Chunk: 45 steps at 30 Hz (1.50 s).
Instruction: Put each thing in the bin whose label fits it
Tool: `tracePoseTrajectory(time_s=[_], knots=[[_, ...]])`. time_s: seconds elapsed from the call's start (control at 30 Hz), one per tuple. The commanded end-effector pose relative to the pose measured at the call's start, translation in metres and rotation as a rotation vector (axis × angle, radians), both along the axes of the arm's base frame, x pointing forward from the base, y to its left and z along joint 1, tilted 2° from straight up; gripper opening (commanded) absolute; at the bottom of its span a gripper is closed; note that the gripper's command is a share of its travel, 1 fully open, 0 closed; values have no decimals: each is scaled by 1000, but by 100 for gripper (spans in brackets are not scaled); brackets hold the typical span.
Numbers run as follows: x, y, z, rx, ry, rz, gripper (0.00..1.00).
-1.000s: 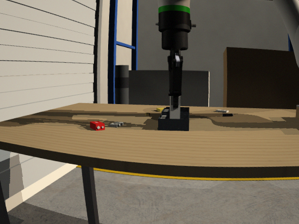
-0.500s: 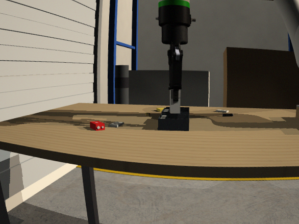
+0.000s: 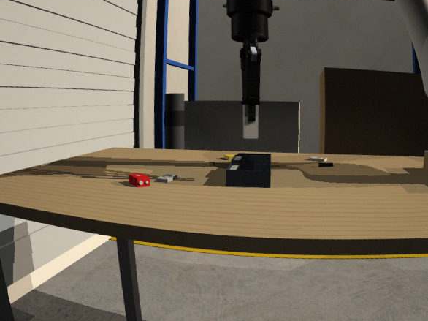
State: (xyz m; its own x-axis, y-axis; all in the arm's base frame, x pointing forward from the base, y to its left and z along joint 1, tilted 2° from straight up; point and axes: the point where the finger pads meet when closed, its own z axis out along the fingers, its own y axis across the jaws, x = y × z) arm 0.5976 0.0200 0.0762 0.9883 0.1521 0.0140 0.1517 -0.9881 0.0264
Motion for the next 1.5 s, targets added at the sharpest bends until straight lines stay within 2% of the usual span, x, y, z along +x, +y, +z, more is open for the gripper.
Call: tracePoseTrajectory(time_s=[0.0,0.27,0.3,0.53,0.57,0.87,0.93,0.97,1.43,1.47], knots=[[0,1,31,0,0,0,15],[-2,2,97,0,0,0,15],[-2,2,98,0,0,0,15],[-2,2,98,0,0,0,15],[0,-5,96,1,-1,-50,40],[13,-76,73,8,-9,-394,40],[13,-76,73,8,-9,-394,40],[14,-84,71,9,-11,-495,40],[34,-193,35,19,-24,-967,40],[34,-193,35,19,-24,-967,40]])
